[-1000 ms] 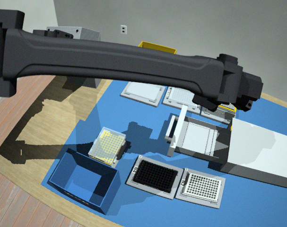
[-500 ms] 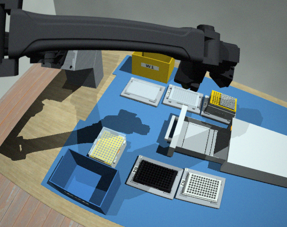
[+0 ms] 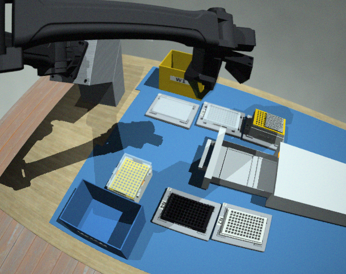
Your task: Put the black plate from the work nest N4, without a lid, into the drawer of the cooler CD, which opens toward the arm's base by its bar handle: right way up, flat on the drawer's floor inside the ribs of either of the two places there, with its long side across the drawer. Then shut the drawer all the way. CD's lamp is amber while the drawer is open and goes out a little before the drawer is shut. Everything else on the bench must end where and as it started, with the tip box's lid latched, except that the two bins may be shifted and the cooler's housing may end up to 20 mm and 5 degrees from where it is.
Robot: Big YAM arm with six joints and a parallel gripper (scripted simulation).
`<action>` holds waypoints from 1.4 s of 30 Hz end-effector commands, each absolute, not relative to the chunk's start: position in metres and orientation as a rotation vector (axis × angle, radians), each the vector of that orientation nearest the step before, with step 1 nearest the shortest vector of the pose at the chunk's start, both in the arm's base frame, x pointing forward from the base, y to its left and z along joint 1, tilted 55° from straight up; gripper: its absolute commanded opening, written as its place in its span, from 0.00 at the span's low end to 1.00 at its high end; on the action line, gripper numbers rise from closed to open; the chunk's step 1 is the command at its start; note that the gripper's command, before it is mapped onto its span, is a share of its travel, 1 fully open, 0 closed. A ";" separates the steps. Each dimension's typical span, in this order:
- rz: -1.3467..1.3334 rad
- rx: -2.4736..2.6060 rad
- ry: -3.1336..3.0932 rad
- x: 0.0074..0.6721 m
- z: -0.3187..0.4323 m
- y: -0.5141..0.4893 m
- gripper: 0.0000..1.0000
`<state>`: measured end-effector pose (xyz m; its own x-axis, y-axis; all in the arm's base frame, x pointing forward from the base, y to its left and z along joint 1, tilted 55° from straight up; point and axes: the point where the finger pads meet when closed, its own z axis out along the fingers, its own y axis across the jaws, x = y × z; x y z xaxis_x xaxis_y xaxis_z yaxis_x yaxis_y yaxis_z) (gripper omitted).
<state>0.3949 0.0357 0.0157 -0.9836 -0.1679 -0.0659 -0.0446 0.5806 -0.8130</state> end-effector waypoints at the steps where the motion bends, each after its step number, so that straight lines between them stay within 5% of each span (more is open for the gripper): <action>1: -1.300 -0.079 2.622 0.417 0.036 0.043 0.00; 13: -1.326 -0.137 2.638 0.407 0.027 0.045 0.00; 14: -1.329 -0.116 2.640 0.406 0.030 0.032 1.00; 42: -1.326 -0.101 2.622 0.447 0.083 -0.055 1.00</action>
<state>0.4337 -0.0443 0.0671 -0.9806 -0.1392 -0.1382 0.0282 0.5969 -0.8018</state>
